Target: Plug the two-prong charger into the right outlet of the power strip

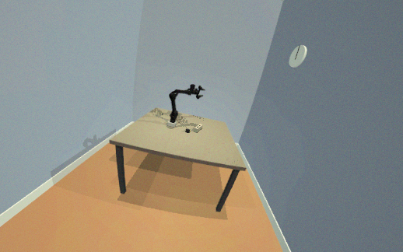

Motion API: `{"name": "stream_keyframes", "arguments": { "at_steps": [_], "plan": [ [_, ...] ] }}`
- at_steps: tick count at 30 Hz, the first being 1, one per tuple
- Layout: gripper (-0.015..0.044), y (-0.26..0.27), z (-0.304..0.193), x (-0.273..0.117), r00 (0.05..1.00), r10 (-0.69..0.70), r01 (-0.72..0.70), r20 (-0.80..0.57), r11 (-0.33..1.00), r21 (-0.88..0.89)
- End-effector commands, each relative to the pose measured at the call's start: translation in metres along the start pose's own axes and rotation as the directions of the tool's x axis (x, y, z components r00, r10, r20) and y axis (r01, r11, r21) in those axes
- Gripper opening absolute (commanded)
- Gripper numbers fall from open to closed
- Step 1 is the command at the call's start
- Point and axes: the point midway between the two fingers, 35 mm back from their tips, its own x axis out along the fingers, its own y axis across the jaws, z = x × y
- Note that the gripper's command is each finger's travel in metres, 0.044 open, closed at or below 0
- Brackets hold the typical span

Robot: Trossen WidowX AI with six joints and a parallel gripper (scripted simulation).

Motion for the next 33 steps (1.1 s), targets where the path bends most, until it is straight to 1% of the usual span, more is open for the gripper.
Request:
{"name": "stream_keyframes", "arguments": {
  "at_steps": [1,17,26,33],
  "plan": [
    [0.044,0.015,-0.017,0.007,0.998,0.048,-0.048,-0.042,0.999,0.003],
    [0.044,0.06,-0.099,0.019,0.945,0.219,-0.204,-0.243,0.975,0.085],
    [0.044,0.083,-0.149,0.018,0.879,0.311,-0.268,-0.362,0.949,0.166],
    [0.044,0.098,-0.188,0.01,0.811,0.372,-0.283,-0.451,0.925,0.253]
  ]
}}
